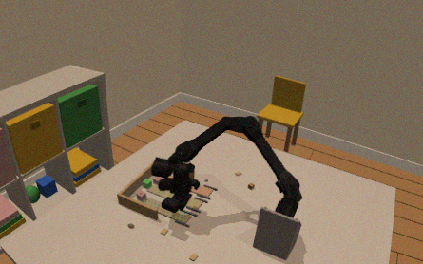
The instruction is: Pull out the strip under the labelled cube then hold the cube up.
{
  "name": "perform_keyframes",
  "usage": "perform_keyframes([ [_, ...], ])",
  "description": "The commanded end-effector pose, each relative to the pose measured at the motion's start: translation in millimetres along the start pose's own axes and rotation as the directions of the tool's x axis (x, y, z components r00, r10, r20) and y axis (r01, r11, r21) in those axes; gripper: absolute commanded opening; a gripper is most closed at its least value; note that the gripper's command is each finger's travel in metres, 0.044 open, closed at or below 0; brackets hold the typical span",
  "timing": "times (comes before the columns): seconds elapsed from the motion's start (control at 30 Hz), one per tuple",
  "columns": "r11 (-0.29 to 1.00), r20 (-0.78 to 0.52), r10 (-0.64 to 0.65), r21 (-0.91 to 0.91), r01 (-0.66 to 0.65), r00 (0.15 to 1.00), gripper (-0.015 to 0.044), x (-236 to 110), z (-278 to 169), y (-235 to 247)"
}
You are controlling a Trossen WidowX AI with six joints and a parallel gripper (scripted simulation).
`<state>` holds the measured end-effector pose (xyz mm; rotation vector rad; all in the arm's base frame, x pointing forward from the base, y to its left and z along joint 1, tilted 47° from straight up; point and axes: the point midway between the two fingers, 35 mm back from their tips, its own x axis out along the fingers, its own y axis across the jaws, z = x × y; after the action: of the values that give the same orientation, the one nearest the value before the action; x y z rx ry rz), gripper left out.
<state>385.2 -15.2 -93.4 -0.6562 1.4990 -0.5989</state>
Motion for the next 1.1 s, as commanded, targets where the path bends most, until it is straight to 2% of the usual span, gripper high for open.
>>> perform_keyframes([
  [0.0,1.0,-0.002,-0.005,-0.006,0.005,1.0,0.0,6,-2,0],
  [0.57,1.0,-0.002,-0.008,-0.006,0.008,1.0,0.0,34,-5,-1],
  [1.07,1.0,-0.003,-0.008,-0.006,0.008,1.0,0.0,35,-5,-1],
])
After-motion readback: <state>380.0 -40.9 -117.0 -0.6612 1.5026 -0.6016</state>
